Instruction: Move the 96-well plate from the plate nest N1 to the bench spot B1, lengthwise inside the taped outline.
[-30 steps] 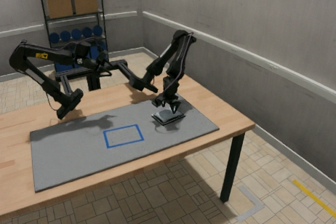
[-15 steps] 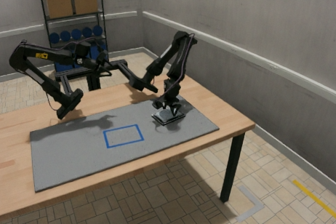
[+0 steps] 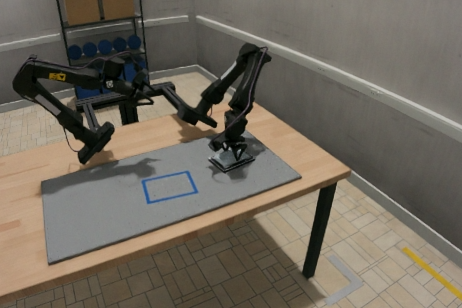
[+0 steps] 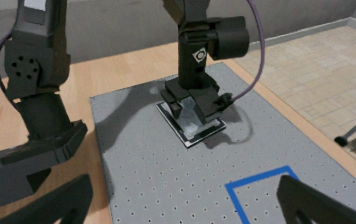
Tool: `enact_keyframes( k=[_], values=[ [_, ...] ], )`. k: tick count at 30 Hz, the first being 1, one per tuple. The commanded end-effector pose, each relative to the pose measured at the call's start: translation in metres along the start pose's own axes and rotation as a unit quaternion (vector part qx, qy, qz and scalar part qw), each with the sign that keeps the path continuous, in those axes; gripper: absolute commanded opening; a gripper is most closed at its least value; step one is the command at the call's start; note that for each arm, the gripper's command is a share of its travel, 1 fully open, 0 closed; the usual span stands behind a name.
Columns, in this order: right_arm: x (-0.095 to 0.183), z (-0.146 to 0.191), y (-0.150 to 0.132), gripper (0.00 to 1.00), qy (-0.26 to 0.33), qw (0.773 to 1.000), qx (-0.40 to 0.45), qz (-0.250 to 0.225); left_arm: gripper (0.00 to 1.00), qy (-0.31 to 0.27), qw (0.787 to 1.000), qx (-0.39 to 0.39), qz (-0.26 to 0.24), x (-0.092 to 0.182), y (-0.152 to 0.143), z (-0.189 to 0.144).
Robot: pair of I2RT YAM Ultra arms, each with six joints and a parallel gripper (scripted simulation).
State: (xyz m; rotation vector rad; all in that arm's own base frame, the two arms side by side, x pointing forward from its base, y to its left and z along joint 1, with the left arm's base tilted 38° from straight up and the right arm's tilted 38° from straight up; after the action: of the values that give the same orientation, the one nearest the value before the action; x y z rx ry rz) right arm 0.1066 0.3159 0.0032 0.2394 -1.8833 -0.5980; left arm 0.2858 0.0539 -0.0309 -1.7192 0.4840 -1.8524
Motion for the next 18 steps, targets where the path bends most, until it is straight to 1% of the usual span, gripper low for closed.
enact_keyframes(
  k=[1, 2, 4, 5, 6, 8, 13, 17, 18],
  values=[
    [0.005, 0.002, 0.008, 1.00, 0.004, 1.000, 0.001, -0.015, 0.83, -0.002, 1.000, -0.008, -0.005, 0.000, 0.002, -0.002],
    [0.005, 0.002, 0.008, 1.00, 0.004, 1.000, 0.001, -0.015, 0.82, -0.002, 1.000, -0.008, -0.005, 0.000, 0.002, -0.002],
    [0.005, 0.002, 0.008, 1.00, 0.004, 1.000, 0.001, -0.015, 0.59, 0.006, 1.000, 0.000, -0.008, 0.010, 0.003, 0.004],
    [0.005, 0.002, 0.008, 1.00, 0.004, 1.000, 0.001, -0.015, 0.70, 0.005, 1.000, 0.000, -0.012, 0.014, 0.004, 0.004],
    [0.005, 0.002, 0.008, 1.00, 0.004, 1.000, 0.001, -0.015, 0.79, 0.005, 1.000, 0.000, -0.012, 0.018, 0.004, 0.004],
    [0.005, 0.002, 0.008, 1.00, 0.004, 1.000, 0.001, -0.015, 0.79, 0.005, 1.000, 0.000, -0.012, 0.018, 0.004, 0.004],
    [0.005, 0.002, 0.008, 1.00, 0.004, 1.000, 0.001, -0.015, 0.79, 0.004, 1.000, 0.000, -0.013, 0.047, 0.003, 0.003],
    [0.005, 0.002, 0.008, 1.00, 0.004, 1.000, 0.001, -0.015, 0.79, 0.004, 1.000, 0.004, -0.013, 0.050, 0.003, 0.004],
    [0.004, 0.001, -0.002, 1.00, 0.000, 1.000, -0.003, 0.001, 0.79, 0.000, 1.000, 0.004, -0.012, 0.048, 0.005, 0.002]
  ],
)
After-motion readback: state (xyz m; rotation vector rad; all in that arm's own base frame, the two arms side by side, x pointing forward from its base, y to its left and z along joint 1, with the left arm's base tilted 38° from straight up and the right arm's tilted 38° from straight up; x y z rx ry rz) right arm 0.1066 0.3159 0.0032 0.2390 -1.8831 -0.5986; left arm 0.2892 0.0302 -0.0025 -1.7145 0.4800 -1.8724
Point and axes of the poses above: on each arm, the point where the finger pads meet when closed, its own x axis back along the fingers, its own z axis across the jaws, y = z × x, the point moved 1 cm from there along x, back along the fingers, and after that the axes turned 1 degree about x, right-handed, at the moved point
